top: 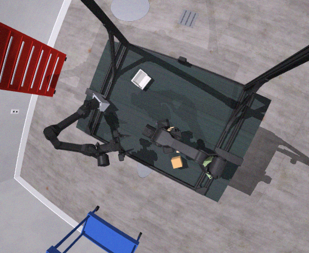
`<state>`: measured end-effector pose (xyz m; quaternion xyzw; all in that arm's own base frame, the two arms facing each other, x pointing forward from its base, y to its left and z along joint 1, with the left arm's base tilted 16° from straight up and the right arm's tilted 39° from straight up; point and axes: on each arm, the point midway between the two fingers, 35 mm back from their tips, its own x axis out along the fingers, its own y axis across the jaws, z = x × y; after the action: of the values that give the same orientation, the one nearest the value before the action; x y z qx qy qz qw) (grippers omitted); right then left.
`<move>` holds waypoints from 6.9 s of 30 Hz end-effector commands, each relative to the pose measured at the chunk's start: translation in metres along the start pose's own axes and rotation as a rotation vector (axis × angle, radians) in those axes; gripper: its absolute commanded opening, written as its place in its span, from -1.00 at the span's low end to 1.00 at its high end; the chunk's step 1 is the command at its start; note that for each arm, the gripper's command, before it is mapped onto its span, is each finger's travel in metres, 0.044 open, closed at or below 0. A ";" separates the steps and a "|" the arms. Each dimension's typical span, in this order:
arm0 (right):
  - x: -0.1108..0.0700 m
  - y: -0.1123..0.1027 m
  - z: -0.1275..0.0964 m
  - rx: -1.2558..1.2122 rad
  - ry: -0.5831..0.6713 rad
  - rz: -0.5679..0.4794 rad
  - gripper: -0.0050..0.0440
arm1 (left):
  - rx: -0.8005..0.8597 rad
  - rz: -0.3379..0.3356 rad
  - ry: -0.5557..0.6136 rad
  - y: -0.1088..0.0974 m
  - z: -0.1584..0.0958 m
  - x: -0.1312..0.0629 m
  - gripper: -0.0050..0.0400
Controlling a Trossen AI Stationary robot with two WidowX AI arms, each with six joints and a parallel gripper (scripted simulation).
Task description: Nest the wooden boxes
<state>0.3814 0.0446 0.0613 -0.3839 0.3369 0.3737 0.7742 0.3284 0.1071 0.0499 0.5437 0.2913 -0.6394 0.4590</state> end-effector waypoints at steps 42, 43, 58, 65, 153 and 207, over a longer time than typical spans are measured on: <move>0.000 0.000 0.001 -0.002 -0.004 -0.001 0.84 | 0.002 -0.006 -0.007 0.003 0.001 0.005 1.00; 0.000 0.000 0.001 -0.002 -0.004 -0.001 0.84 | 0.002 -0.006 -0.007 0.003 0.001 0.005 1.00; 0.000 0.000 0.001 -0.002 -0.004 -0.001 0.84 | -0.439 -0.007 -0.007 0.003 0.000 -0.001 1.00; 0.000 0.000 0.001 -0.002 -0.004 -0.001 0.84 | -0.735 -0.009 -0.006 0.003 -0.001 -0.005 1.00; 0.007 0.156 0.034 0.878 1.035 -0.550 0.84 | -1.413 -0.016 -0.006 -0.108 0.053 0.018 1.00; 0.006 0.157 0.035 0.878 1.035 -0.572 0.84 | -1.405 -0.016 -0.006 -0.110 0.054 0.086 1.00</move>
<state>0.2609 0.1430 0.0197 -0.2370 0.6656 -0.2403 0.6657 0.2110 0.0870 -0.0246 0.1222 0.6344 -0.3005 0.7017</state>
